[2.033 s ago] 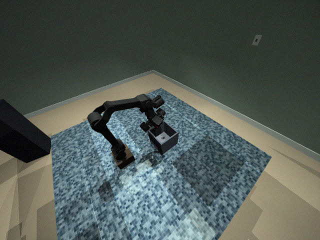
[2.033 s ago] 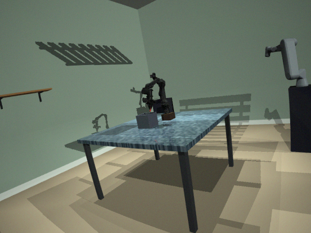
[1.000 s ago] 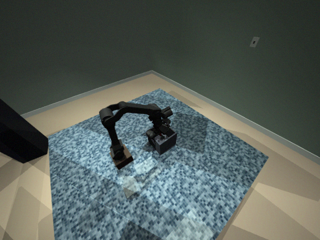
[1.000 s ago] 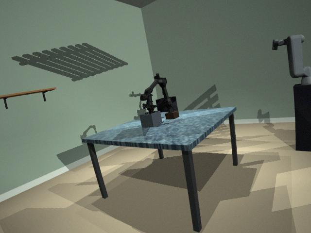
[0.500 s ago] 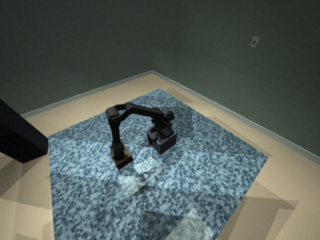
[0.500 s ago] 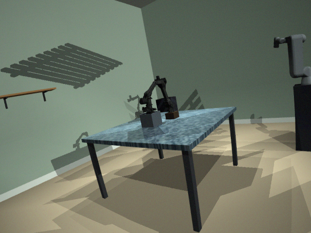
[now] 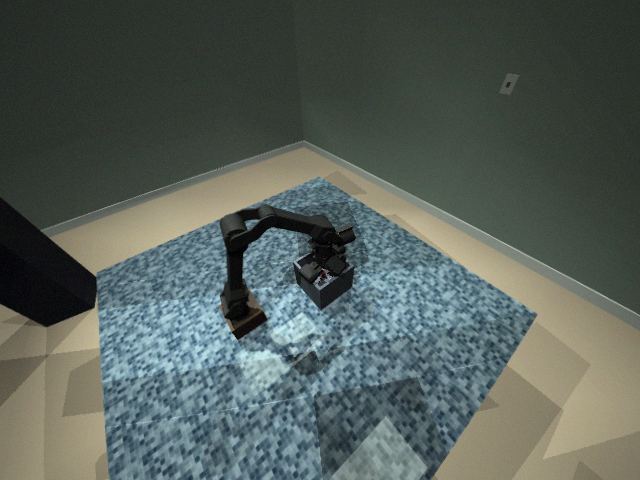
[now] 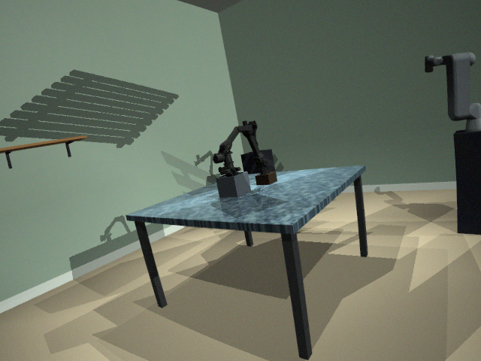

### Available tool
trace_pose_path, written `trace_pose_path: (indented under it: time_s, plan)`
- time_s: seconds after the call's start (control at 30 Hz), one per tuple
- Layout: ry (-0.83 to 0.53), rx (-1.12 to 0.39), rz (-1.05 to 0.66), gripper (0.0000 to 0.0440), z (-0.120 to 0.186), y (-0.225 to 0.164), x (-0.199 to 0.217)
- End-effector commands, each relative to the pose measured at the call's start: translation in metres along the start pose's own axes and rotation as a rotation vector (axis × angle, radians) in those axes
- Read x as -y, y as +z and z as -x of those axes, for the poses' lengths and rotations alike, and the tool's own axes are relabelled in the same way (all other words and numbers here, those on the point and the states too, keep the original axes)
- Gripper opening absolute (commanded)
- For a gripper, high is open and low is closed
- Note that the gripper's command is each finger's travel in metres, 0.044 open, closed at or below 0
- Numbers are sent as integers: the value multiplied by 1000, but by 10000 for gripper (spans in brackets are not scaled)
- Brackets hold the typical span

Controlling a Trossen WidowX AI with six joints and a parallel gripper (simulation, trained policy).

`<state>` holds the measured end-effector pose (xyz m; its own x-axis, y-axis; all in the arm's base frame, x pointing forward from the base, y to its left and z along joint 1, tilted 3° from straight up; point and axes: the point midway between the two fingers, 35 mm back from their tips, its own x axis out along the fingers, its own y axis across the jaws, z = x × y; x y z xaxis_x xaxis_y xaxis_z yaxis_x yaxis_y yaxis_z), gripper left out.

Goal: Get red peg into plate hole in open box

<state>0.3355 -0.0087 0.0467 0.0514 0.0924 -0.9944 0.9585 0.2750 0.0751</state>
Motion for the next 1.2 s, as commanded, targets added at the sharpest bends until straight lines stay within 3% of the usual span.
trace_pose_path:
  time_s: [0.0, 0.6, 0.83, 1.17]
  plan:
    - [-1, -39, -8, 174, 4, 1, -1]
    - [32, -179, -51, 235, 32, 7, -7]
    - [63, -196, -52, 156, 39, 16, -11]
    - [134, -220, -32, 139, 53, 25, -25]
